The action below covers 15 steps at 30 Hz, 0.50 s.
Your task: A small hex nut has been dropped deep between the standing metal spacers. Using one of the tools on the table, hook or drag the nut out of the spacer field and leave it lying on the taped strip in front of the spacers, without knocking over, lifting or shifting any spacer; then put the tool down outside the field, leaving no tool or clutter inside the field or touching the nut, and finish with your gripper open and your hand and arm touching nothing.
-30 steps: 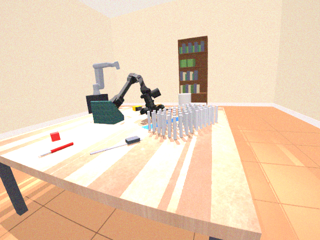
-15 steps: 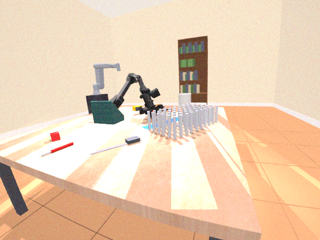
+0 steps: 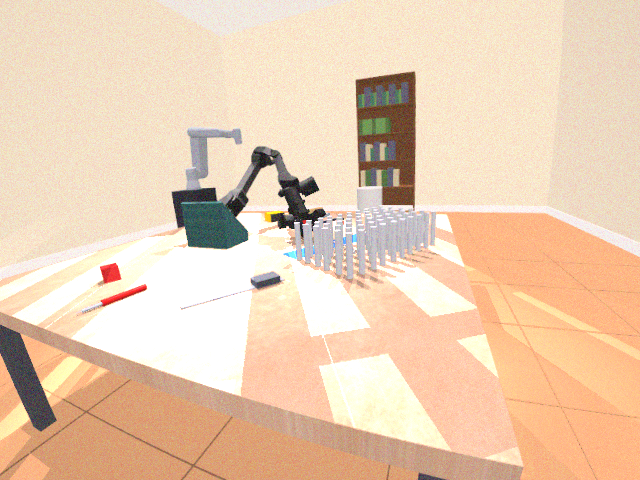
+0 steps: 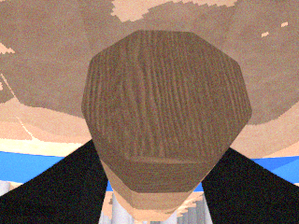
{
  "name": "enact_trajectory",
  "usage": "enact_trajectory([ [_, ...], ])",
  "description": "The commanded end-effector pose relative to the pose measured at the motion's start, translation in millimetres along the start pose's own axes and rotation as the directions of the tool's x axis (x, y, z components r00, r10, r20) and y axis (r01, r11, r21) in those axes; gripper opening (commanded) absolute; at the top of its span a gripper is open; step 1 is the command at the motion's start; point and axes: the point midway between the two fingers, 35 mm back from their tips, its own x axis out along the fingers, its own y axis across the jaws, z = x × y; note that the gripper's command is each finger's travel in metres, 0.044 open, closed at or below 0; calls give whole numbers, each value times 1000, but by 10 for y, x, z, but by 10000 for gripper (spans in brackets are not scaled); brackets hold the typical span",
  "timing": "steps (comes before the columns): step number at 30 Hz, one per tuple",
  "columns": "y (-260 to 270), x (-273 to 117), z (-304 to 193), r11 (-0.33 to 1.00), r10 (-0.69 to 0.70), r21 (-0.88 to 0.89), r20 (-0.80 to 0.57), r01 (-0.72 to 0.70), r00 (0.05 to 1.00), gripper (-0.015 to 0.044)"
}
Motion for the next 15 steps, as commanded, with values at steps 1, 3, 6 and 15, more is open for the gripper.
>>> enact_trajectory([
  [1, 2, -29, 28, 1000, 1, 4, -2, -1, 1000, 0],
  [3, 2, -36, 38, 1000, 1, 4, -2, -1, 1000, 0],
  [6, 3, -45, 53, 1000, 1, 4, -2, -1, 1000, 0],
  [15, 5, -74, 99, 1000, 1, 5, -2, -1, 1000, 0],
])
